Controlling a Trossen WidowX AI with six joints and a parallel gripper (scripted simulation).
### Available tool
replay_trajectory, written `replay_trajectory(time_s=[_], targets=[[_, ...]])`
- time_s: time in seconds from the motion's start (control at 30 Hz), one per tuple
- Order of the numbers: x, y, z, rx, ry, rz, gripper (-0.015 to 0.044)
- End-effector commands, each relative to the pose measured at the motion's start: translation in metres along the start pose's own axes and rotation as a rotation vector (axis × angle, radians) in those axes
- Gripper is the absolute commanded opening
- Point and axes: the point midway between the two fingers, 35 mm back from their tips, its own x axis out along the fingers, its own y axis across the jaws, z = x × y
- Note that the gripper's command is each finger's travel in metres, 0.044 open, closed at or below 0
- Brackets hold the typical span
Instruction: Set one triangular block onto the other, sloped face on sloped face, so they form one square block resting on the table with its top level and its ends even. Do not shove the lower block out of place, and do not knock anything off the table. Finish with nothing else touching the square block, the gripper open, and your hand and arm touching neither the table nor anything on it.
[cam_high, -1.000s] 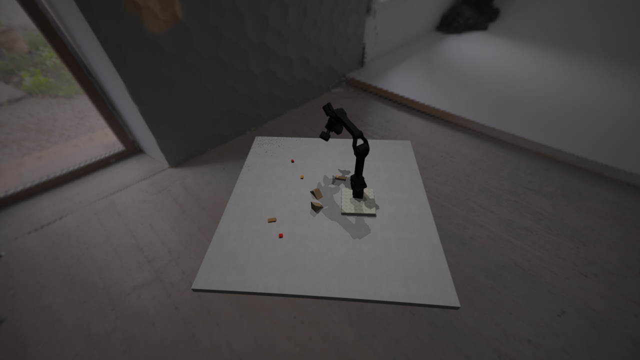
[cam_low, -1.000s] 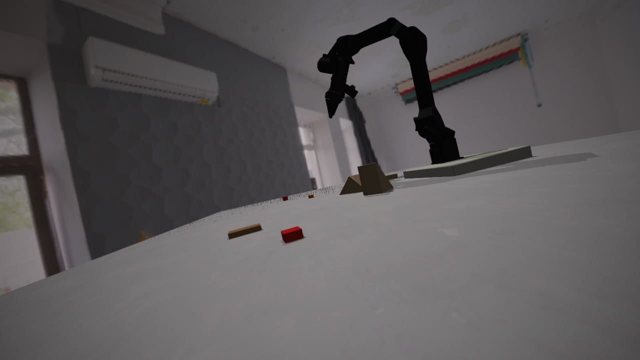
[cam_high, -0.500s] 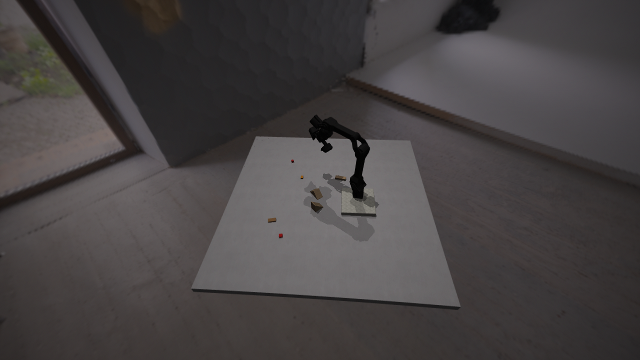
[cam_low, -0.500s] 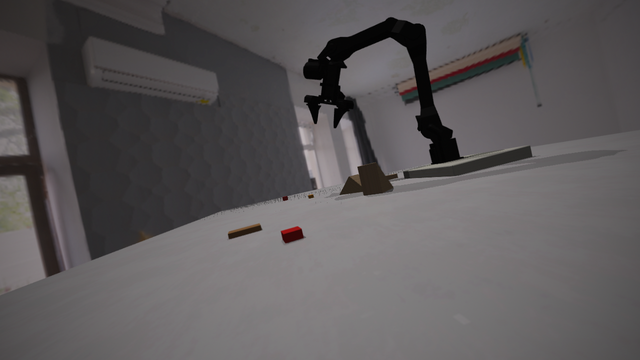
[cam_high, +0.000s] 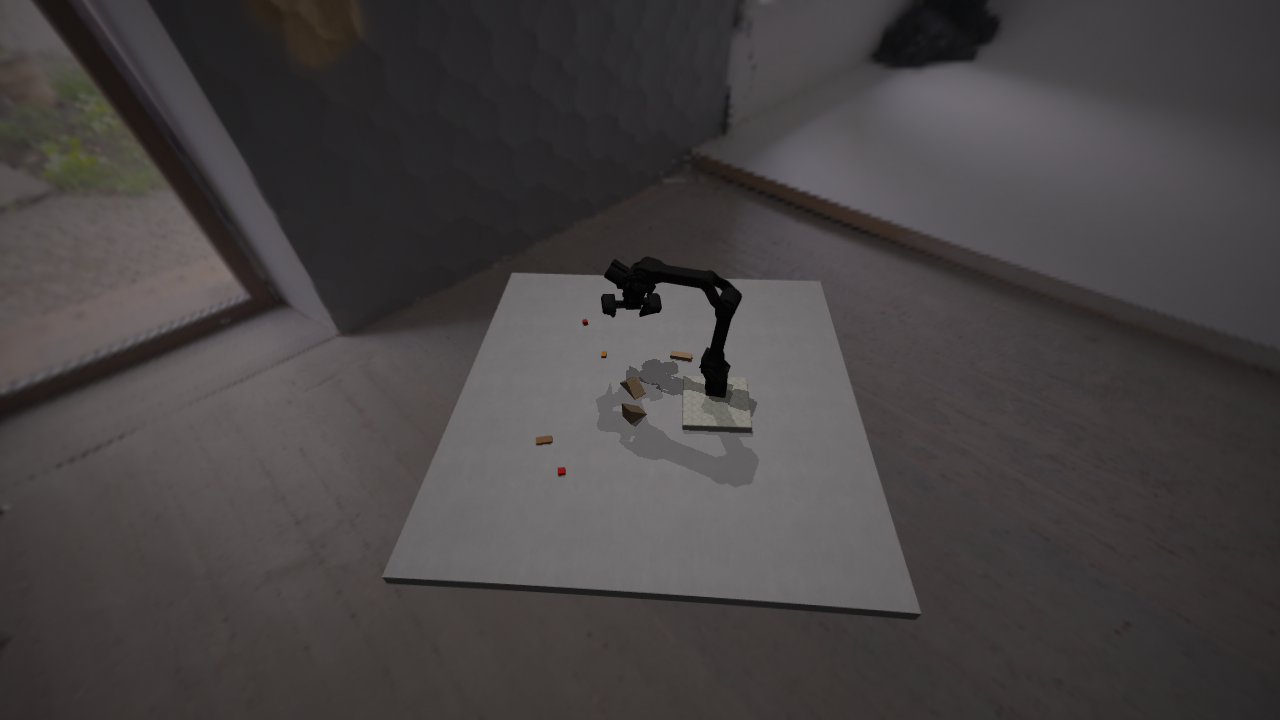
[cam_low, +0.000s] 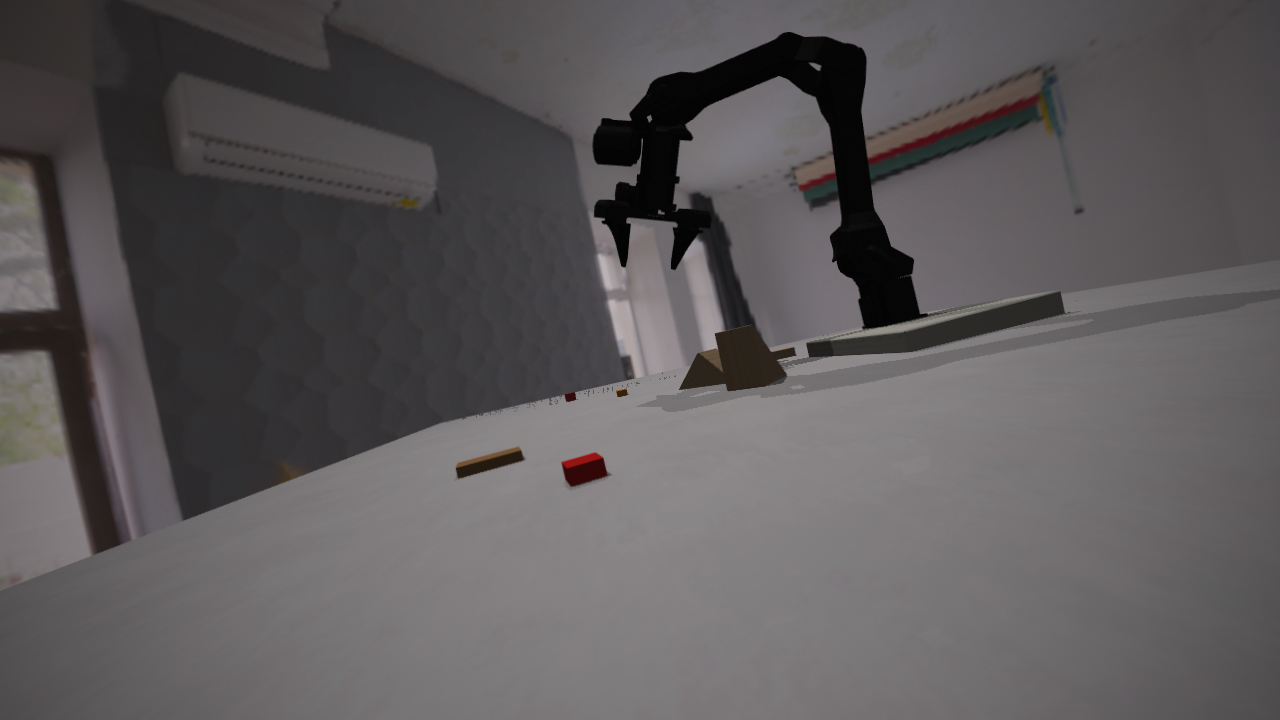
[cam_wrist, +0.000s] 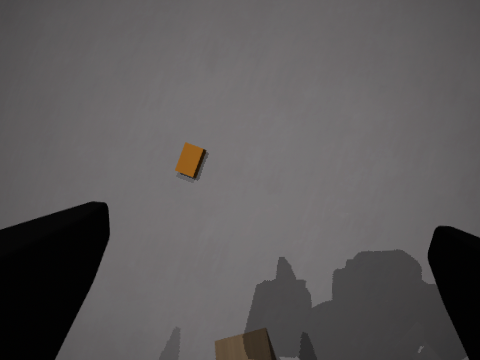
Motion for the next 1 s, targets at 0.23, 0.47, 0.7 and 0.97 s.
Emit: replay_trajectory(time_s=[0.23,0.47,0.7,0.97], targets=[[0.013,0.008,-0.109,-1.413,0.003,-0.008,0.044],[0.015,0.002,-0.147,-1.986,-0.012,-0.035,0.044],[0.016,-0.009,-0.18,-2.566,-0.035,-0.082,0.044],[0.017,-0.026,-0.214,-3.238,-0.071,-0.187,0.044]])
